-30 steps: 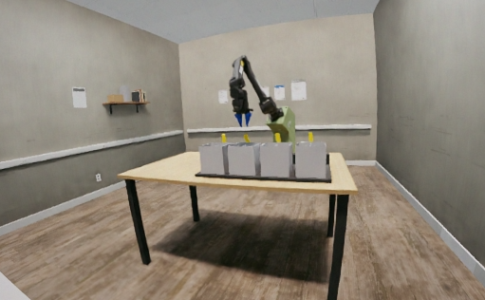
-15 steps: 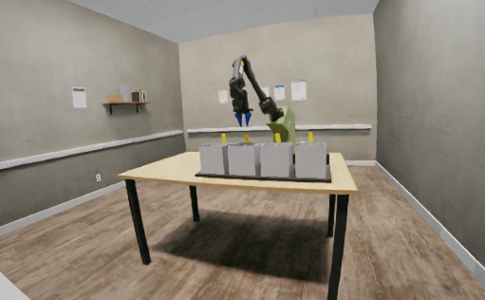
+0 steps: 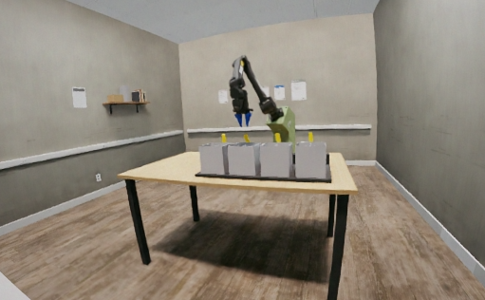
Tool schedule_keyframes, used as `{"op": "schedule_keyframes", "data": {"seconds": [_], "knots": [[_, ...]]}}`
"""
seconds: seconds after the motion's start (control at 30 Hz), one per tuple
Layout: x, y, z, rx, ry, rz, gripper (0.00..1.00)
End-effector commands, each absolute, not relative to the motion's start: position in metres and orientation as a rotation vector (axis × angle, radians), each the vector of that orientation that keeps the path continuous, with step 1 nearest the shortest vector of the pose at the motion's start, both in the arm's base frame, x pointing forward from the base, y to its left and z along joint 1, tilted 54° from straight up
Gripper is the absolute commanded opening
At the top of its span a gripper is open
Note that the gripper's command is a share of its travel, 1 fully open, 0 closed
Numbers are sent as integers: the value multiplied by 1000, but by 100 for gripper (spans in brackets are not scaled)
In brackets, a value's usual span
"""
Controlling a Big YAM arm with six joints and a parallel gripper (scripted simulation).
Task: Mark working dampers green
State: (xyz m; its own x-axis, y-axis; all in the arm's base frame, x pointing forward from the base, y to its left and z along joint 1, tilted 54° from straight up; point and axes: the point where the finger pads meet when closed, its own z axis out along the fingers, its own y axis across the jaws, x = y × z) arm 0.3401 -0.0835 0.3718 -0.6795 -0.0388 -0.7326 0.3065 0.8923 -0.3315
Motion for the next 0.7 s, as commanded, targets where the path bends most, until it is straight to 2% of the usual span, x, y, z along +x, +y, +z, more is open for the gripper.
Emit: {"op": "schedule_keyframes", "data": {"seconds": [0.0,0.3,0.67], "knots": [[338,-86,389,220,2214,-553,36],[318,-101,361,167,2243,-488,36],[262,-147,278,48,2333,-207,36]]}}
